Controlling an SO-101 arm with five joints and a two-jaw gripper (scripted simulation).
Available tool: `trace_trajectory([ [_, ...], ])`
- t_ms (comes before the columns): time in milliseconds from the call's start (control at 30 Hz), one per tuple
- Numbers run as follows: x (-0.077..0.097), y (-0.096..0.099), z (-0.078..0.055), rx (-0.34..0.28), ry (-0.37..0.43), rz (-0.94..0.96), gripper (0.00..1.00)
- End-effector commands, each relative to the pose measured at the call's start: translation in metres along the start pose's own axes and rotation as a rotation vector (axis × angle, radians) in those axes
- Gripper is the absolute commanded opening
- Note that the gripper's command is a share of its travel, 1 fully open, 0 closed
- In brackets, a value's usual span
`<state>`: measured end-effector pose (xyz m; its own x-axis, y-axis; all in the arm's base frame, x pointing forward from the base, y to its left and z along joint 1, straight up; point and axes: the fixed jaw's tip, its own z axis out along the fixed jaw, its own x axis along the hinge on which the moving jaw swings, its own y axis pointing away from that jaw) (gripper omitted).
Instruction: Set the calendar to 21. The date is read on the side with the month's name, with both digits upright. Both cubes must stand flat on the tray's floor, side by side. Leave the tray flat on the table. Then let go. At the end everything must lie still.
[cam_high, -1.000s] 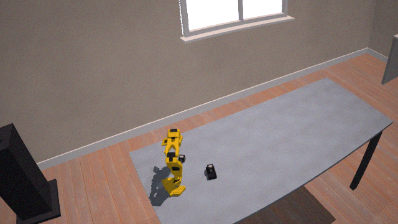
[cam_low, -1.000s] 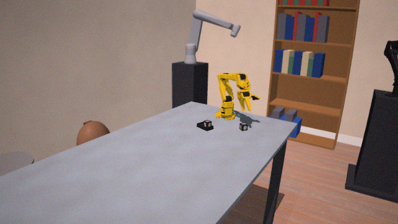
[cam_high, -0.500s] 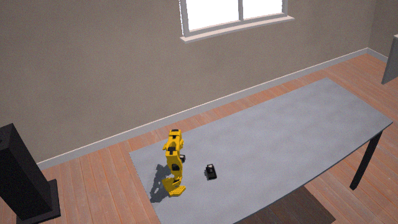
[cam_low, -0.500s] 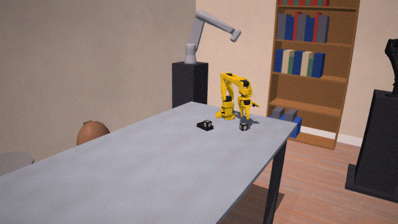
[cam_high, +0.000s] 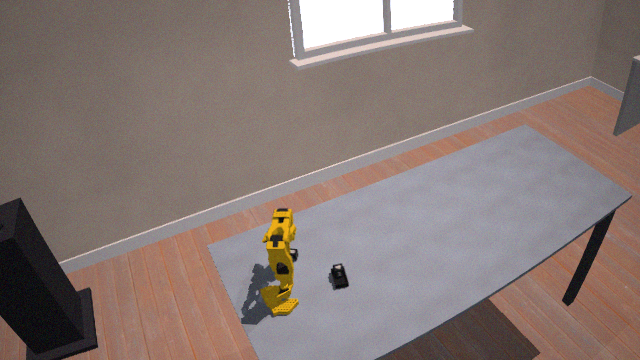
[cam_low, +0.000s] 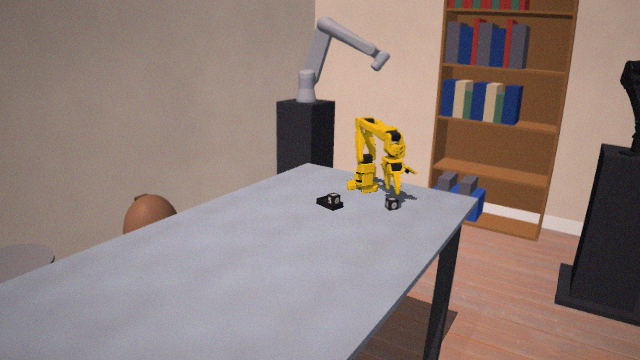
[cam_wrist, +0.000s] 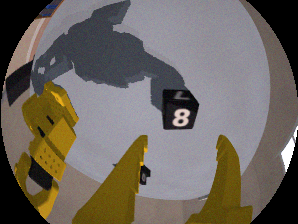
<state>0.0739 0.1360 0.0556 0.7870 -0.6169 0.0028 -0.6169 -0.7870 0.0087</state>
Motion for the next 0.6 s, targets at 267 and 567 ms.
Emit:
trace_trajectory([
  [267,0.0004,-0.0040,-0.0007,0.025,-0.005,-0.003,0.35],
  [567,0.0002,-0.0049,0.0061,0.025,-0.005,-0.003,0.35],
])
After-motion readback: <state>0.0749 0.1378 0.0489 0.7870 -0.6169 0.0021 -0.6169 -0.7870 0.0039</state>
